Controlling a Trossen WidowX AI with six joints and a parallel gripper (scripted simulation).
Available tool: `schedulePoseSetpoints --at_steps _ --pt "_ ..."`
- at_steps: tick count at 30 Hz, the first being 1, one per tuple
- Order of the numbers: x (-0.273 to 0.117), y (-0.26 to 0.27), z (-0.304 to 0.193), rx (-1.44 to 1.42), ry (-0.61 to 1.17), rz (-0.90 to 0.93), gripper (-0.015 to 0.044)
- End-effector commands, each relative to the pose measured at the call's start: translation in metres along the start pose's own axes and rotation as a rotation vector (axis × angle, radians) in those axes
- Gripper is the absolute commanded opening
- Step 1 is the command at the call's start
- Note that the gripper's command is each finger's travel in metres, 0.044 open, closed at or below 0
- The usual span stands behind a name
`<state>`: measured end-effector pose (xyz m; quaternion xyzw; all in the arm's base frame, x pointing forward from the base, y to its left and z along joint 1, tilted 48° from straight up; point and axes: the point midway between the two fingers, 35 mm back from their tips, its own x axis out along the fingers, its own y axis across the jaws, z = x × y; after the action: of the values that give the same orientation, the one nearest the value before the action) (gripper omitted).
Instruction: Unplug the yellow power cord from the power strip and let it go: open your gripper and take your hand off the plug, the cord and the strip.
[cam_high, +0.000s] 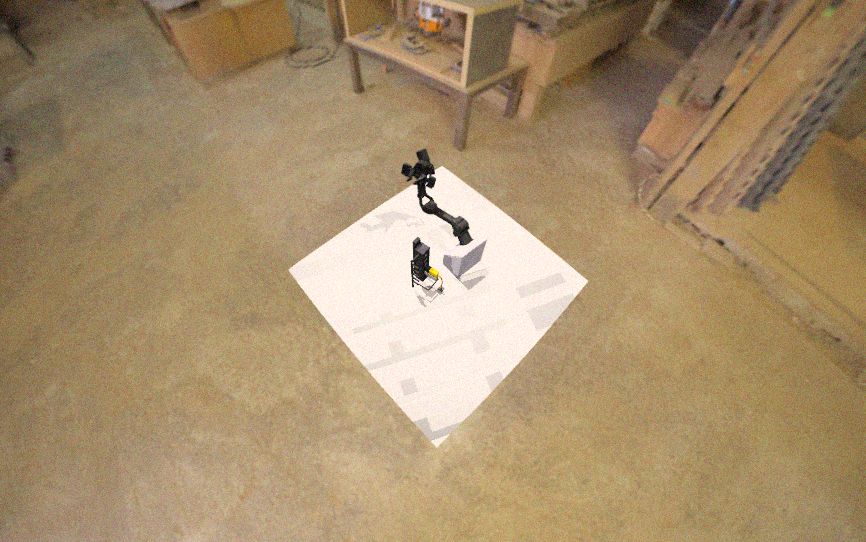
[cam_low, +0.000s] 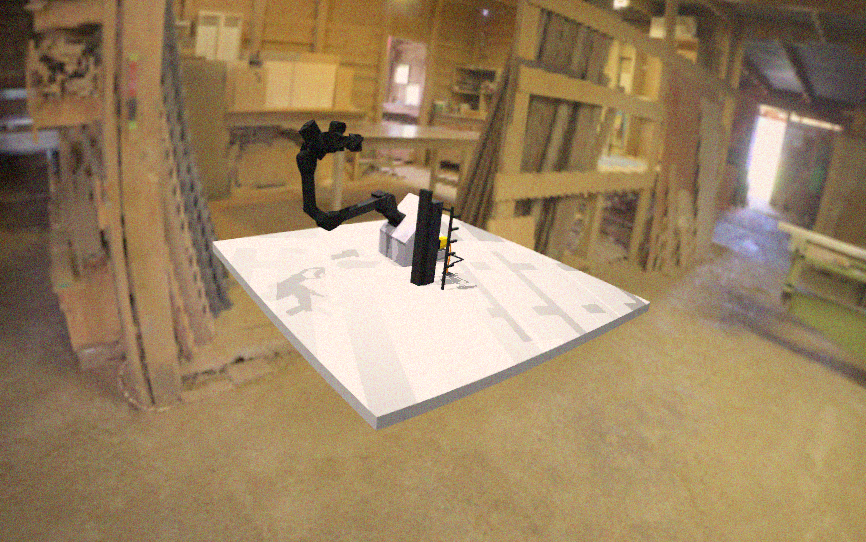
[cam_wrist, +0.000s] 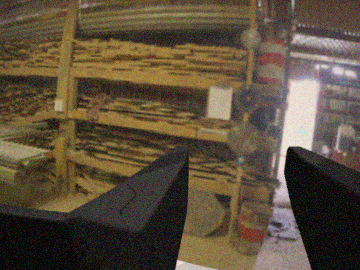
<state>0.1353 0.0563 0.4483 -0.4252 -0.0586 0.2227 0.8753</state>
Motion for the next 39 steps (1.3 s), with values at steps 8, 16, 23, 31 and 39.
schedulePoseSetpoints --at_steps 8,16,23,31,39 --pt "0.100 0.123 0.017 -0.511 0.364 0.175 0.0160" --pt "0.175 0.208 -0.054 -0.770 0.684 0.438 0.0160" --pt "0.205 0.273 -0.160 -0.904 0.987 0.763 0.0160" --pt "0.178 0.327 -0.285 -0.919 1.291 1.189 0.0160" --pt "0.160 0.338 -0.317 -0.888 1.378 1.329 0.0160"
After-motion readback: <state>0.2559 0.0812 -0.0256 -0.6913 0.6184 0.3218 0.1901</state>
